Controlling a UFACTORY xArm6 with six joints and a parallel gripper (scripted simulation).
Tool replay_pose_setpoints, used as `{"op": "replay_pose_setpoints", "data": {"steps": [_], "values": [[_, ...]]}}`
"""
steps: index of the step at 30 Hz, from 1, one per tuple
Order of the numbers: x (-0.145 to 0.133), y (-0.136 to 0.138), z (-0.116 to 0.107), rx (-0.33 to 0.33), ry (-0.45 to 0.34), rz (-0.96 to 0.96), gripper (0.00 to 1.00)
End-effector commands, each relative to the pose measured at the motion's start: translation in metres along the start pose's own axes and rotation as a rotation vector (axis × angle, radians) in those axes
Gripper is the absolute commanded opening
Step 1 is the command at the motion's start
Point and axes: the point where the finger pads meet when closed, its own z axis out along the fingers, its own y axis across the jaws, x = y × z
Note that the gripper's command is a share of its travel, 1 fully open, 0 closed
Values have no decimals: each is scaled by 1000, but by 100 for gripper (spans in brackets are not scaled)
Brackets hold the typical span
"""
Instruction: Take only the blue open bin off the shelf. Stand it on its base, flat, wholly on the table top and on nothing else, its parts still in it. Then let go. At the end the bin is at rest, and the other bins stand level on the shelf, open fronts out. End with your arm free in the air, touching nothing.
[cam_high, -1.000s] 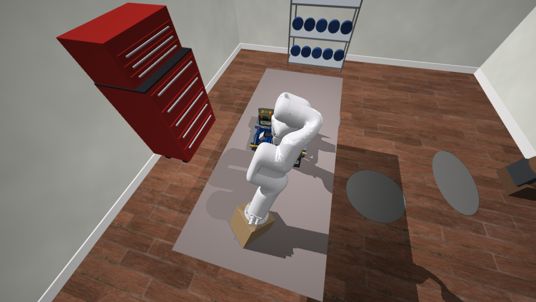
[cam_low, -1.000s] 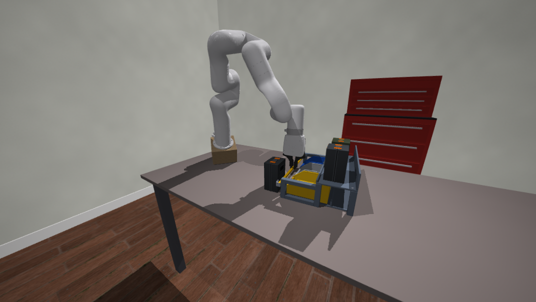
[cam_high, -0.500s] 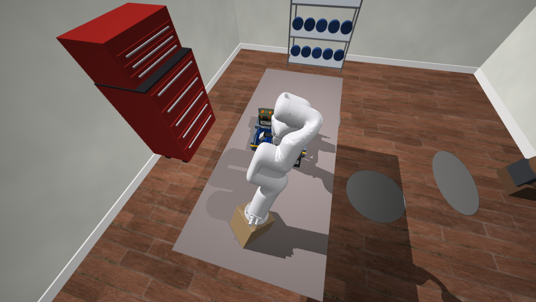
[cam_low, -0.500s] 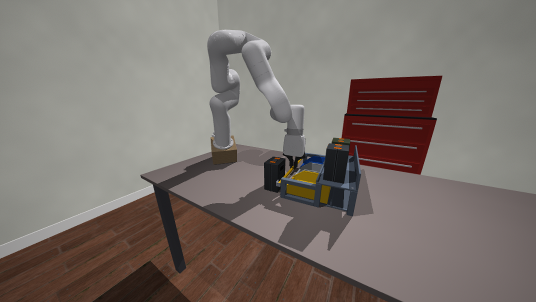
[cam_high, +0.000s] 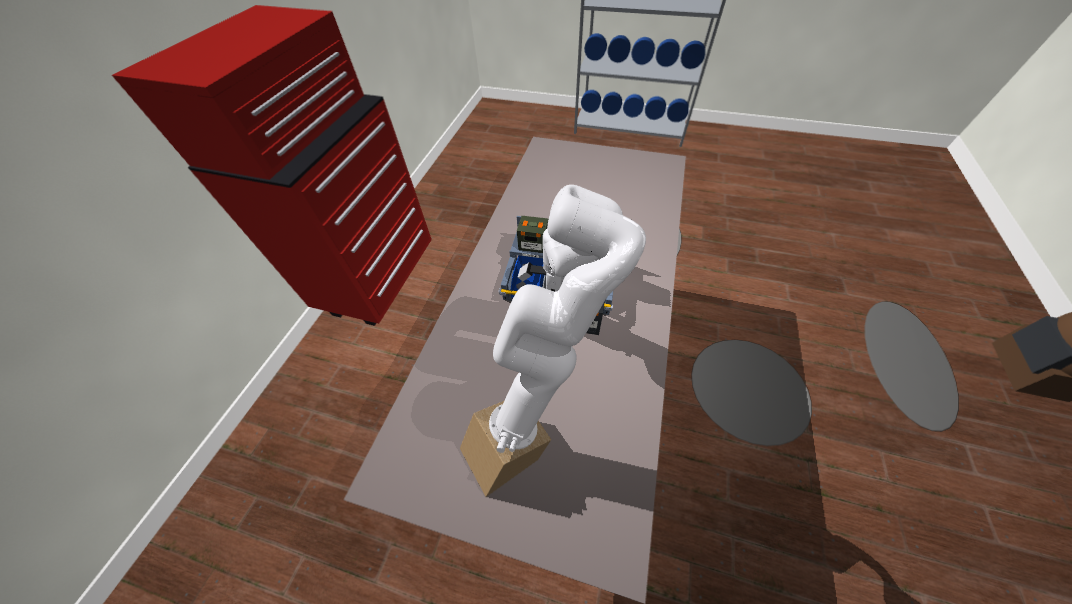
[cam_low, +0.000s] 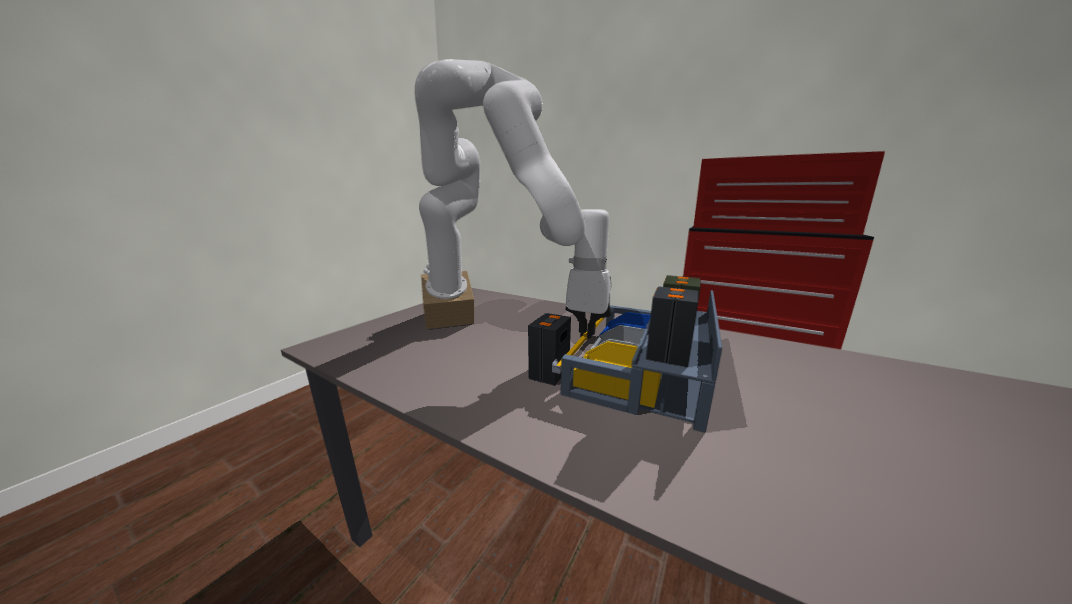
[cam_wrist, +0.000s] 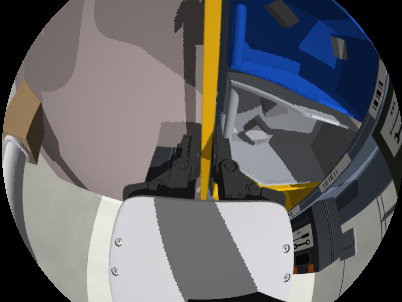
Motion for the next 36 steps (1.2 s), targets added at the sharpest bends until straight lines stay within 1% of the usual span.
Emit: {"op": "replay_pose_setpoints", "data": {"steps": [1, 21, 26, 36], "values": [[0, 1, -1, -3, 0, 0, 0], [0, 1, -1, -3, 0, 0, 0], [0, 1, -11, -3, 0, 0, 0], [0, 1, -11, -3, 0, 0, 0]]}}
